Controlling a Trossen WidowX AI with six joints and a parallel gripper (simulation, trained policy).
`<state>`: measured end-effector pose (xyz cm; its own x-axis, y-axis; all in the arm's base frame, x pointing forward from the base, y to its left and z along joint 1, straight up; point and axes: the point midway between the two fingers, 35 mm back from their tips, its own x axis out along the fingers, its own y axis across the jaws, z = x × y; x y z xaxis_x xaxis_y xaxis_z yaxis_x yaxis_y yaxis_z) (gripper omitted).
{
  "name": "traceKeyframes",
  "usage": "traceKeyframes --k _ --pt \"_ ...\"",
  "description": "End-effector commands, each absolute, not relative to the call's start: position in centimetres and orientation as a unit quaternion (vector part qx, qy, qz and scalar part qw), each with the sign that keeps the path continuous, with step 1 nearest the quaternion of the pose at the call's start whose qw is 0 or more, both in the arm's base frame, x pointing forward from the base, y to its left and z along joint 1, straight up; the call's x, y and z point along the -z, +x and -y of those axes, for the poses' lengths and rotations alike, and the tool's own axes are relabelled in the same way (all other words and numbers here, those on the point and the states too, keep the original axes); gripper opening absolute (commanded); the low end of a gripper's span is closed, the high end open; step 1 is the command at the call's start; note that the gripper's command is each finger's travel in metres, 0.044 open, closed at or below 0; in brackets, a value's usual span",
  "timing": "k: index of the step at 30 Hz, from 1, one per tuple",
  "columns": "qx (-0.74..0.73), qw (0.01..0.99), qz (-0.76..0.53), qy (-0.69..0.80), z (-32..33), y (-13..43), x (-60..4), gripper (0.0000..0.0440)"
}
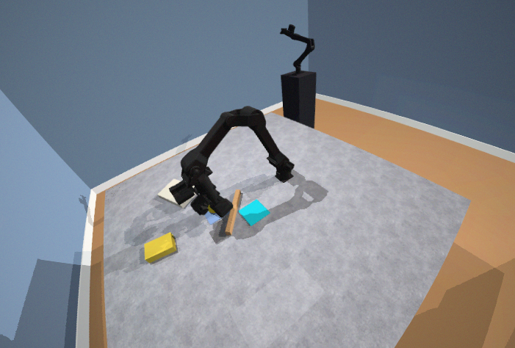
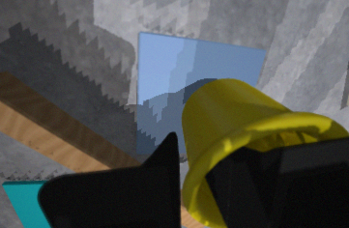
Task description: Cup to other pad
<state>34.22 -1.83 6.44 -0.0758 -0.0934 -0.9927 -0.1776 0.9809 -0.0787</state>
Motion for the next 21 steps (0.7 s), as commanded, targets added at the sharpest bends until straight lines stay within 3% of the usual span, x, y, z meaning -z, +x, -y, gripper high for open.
traceKeyframes --k 1,21 --pt "-0.043 0.669 -0.735 -0.104 2.0 33.9 -6.6 0.0015" --pt "-0.097 0.676 -0.718 -0.137 -0.9 32.1 -11.6 0.0027"
